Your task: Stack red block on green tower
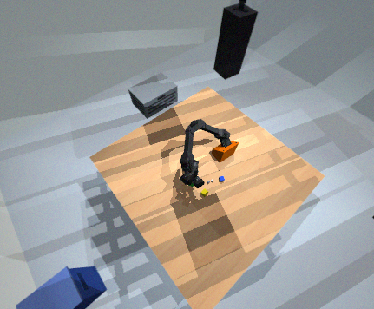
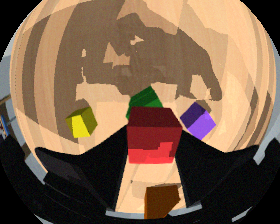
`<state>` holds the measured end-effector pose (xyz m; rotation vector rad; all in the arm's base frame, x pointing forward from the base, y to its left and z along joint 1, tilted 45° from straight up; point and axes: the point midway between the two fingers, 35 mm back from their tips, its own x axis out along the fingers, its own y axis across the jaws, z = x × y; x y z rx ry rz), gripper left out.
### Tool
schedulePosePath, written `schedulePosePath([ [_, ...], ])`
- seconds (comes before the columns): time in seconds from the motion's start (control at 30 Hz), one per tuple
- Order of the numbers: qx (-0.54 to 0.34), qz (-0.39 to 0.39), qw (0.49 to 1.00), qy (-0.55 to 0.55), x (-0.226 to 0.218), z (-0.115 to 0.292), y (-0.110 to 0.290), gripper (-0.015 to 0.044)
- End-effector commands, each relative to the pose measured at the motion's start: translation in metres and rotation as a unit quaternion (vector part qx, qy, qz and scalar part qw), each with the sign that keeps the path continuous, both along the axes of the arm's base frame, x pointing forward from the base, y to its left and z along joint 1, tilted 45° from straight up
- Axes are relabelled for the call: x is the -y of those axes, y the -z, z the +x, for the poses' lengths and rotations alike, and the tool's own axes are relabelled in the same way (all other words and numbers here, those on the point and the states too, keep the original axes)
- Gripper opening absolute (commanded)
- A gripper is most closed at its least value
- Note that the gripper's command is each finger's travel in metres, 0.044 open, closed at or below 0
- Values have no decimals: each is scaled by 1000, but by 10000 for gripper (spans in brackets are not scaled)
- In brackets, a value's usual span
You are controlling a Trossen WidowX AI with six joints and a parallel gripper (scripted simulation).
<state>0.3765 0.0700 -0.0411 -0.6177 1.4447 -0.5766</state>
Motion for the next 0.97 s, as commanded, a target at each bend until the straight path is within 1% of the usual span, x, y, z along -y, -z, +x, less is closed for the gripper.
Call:
schedulePosePath([
  [0.0,0,0,1000,0,0,0,0,263],
  [0.23,0,0,1000,0,0,0,0,440],
  [0.93,0,0,1000,0,0,0,0,440],
])
